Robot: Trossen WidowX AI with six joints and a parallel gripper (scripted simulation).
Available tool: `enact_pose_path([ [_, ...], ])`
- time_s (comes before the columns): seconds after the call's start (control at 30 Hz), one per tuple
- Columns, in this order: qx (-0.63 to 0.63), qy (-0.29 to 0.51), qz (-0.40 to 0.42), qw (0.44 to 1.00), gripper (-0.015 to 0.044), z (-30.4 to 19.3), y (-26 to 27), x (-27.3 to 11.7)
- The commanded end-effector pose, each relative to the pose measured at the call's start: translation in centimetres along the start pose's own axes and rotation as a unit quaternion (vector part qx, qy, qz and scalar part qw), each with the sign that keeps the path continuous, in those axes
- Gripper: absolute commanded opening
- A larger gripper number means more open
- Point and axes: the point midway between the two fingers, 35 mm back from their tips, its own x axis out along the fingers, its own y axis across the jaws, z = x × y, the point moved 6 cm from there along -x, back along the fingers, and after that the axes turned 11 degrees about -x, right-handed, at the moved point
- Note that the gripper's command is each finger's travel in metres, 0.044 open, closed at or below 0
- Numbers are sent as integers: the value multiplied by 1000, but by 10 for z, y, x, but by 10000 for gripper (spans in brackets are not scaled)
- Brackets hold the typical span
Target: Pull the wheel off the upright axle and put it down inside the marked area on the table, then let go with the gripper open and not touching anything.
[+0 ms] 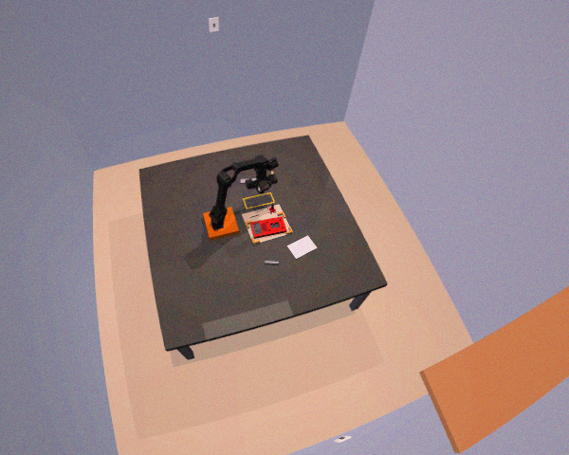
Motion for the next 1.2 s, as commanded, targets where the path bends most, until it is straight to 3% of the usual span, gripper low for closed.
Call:
enact_pose_path([
  [0.0,4,-3,-4,1000,0,-9,-7,2],
  [0.47,4,-3,-4,1000,0,-9,-6,28],
  [0.93,4,-3,-4,1000,0,-9,-8,103],
  [1.17,4,-3,-4,1000,0,-9,-8,107],
])
